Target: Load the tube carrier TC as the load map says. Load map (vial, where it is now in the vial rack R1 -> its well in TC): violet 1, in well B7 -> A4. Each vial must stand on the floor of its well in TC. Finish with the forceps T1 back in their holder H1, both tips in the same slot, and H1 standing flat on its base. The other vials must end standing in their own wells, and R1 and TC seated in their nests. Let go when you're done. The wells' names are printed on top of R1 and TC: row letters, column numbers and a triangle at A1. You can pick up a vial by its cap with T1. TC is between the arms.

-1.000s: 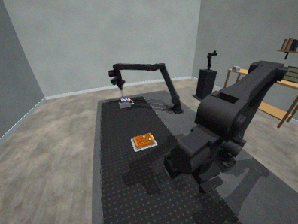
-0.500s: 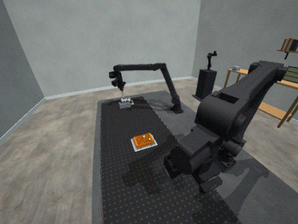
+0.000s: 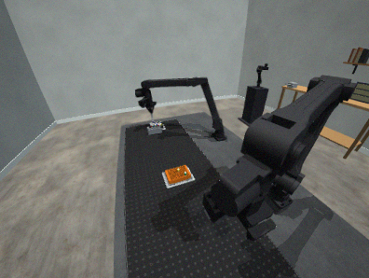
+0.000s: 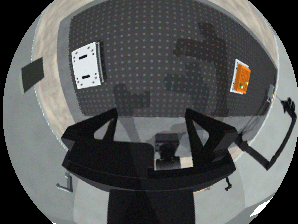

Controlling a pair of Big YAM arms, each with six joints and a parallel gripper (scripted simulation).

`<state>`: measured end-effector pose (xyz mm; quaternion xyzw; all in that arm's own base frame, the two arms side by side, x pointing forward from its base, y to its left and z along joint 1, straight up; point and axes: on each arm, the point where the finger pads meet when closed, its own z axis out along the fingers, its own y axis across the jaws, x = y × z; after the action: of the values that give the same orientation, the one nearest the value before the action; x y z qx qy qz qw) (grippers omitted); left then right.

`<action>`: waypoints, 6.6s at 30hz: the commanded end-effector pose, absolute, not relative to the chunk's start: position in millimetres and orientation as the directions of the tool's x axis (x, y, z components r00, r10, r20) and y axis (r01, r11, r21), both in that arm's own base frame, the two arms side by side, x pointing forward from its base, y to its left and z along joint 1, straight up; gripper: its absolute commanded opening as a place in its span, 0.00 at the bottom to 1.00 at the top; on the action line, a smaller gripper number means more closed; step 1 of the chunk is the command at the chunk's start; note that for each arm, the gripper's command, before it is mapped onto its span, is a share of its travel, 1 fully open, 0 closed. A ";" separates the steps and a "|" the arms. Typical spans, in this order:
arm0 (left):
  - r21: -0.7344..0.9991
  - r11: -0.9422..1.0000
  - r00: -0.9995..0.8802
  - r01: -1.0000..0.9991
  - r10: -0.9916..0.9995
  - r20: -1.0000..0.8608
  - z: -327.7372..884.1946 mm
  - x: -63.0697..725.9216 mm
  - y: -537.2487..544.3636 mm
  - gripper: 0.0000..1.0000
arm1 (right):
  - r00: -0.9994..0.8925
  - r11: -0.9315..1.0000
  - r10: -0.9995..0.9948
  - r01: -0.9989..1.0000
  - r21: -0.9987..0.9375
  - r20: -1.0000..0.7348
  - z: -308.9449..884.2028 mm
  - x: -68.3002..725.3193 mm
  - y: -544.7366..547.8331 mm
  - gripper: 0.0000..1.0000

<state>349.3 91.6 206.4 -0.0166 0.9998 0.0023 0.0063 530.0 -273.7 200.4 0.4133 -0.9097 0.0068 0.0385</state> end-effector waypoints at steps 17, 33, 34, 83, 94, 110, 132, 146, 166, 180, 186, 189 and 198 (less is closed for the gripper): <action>-0.005 1.000 -1.000 -0.014 -0.014 0.014 198.0 348.6 87.2 1.00 | -0.663 0.661 -0.746 -0.749 -0.052 0.061 230.0 531.3 -240.9 0.09; -0.005 1.000 -1.000 -0.014 -0.014 0.014 198.0 348.6 87.2 1.00 | -0.663 0.661 -0.746 -0.749 -0.050 0.061 229.6 527.7 -217.6 0.09; -0.005 1.000 -1.000 -0.014 -0.014 0.014 198.0 348.6 87.2 1.00 | -0.663 0.661 -0.746 -0.749 -0.050 0.061 229.6 527.4 -215.9 0.09; -0.005 1.000 -1.000 -0.014 -0.014 0.014 198.0 348.6 87.2 1.00 | -0.663 0.661 -0.747 -0.749 -0.043 0.054 228.5 518.1 -144.5 0.09; -0.005 1.000 -1.000 -0.014 -0.014 0.014 198.0 348.6 87.2 1.00 | -0.663 0.661 -0.747 -0.749 -0.043 0.053 227.1 516.4 -129.8 0.09; -0.005 1.000 -1.000 -0.014 -0.014 0.014 198.0 348.6 87.2 1.00 | -0.663 0.661 -0.747 -0.749 -0.048 0.048 229.9 515.7 -107.2 0.09; -0.005 1.000 -1.000 -0.014 -0.014 0.014 198.0 348.6 87.2 1.00 | -0.663 0.662 -0.747 -0.749 -0.043 0.045 227.3 511.0 -73.9 0.09; -0.005 1.000 -1.000 -0.014 -0.014 0.014 198.0 348.6 87.2 1.00 | -0.663 0.662 -0.747 -0.749 -0.036 0.049 225.0 506.4 -53.9 0.09; -0.005 1.000 -1.000 -0.014 -0.014 0.014 198.0 348.6 87.2 1.00 | -0.663 0.662 -0.748 -0.748 -0.044 0.038 230.0 506.5 -24.2 0.09; -0.005 1.000 -1.000 -0.014 -0.014 0.014 198.0 348.6 87.2 1.00 | -0.663 0.662 -0.748 -0.749 -0.038 0.039 229.1 502.8 -4.3 0.09; -0.005 1.000 -1.000 -0.014 -0.014 0.014 198.0 348.6 87.2 1.00 | -0.663 0.662 -0.748 -0.749 -0.031 0.045 226.8 499.3 5.6 0.09; -0.005 1.000 -1.000 -0.014 -0.014 0.014 198.0 348.6 87.2 1.00 | -0.663 0.662 -0.748 -0.749 -0.032 0.043 228.4 499.4 10.6 0.09; -0.005 1.000 -1.000 -0.014 -0.014 0.014 198.0 348.6 87.2 1.00 | -0.662 0.662 -0.748 -0.749 -0.024 0.049 226.7 495.5 22.1 0.09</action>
<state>349.3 91.6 206.4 -0.0166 0.9998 0.0023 0.0063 498.5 12.3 206.6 0.4133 -0.9098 0.0148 0.0354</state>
